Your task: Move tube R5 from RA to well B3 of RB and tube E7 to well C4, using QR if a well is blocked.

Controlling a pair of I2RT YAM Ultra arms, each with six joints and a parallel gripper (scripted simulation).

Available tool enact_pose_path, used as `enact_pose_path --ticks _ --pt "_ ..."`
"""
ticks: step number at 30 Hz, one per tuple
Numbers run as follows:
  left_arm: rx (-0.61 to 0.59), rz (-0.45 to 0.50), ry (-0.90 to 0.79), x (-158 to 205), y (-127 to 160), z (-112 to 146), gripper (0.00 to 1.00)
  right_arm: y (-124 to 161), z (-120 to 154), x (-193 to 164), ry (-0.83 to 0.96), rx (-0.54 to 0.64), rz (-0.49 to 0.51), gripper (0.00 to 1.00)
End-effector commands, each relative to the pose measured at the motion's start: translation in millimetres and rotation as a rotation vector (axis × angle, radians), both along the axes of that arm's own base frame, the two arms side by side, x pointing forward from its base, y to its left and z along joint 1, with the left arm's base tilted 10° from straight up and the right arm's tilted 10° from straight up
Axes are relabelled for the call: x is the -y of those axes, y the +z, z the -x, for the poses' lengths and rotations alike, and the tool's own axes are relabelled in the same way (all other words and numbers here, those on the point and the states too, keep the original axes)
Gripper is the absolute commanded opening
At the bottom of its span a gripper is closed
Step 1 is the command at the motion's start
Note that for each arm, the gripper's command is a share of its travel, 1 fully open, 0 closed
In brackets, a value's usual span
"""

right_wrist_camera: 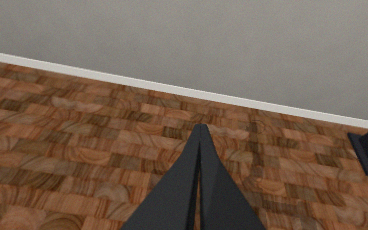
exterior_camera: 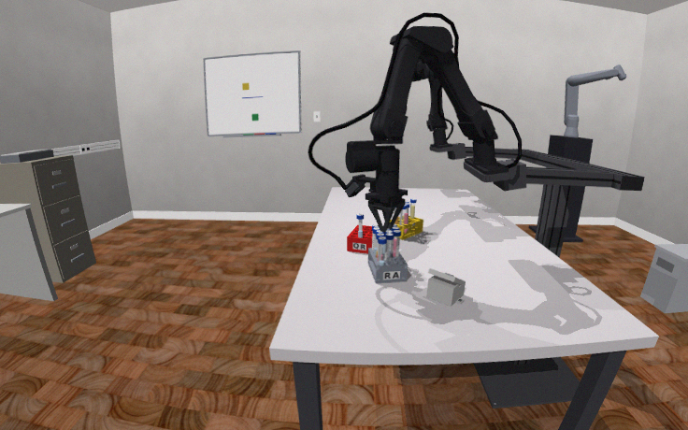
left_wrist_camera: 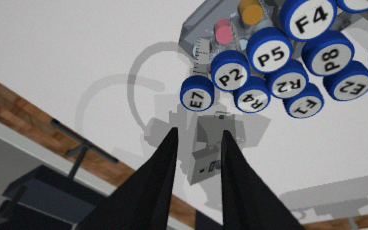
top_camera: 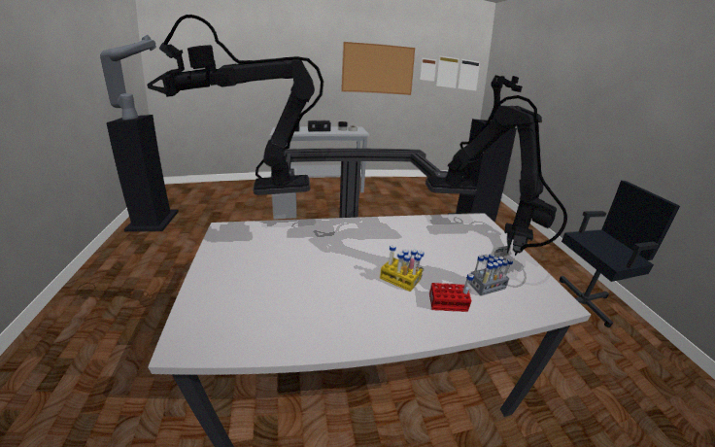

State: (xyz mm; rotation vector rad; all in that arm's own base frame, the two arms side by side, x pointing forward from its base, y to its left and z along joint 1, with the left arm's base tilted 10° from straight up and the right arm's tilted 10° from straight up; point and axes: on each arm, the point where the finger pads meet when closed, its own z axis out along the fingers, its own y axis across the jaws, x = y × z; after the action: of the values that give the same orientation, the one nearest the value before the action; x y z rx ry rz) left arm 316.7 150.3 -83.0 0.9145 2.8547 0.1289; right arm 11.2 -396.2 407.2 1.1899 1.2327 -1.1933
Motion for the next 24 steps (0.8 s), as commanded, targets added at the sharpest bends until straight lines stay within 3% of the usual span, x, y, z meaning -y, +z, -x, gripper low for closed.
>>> enact_pose_path --ticks 1,11,17,24 --pt "0.040 -0.009 -0.002 -3.7 -0.6 -17.9 0.30 24.8 8.5 -11.6 -0.022 0.010 0.050 0.00" --pt "0.053 -0.016 -0.003 -6.2 -5.4 -23.6 0.30 24.8 8.5 -11.6 -0.022 0.010 0.050 0.00" --pt "0.002 0.008 -0.004 4.5 -21.0 -3.6 0.30 24.8 8.5 -11.6 -0.022 0.010 0.050 0.00" --pt "0.008 0.005 0.001 2.3 -22.9 -3.8 0.30 24.8 8.5 -11.6 -0.022 0.010 0.050 0.00"
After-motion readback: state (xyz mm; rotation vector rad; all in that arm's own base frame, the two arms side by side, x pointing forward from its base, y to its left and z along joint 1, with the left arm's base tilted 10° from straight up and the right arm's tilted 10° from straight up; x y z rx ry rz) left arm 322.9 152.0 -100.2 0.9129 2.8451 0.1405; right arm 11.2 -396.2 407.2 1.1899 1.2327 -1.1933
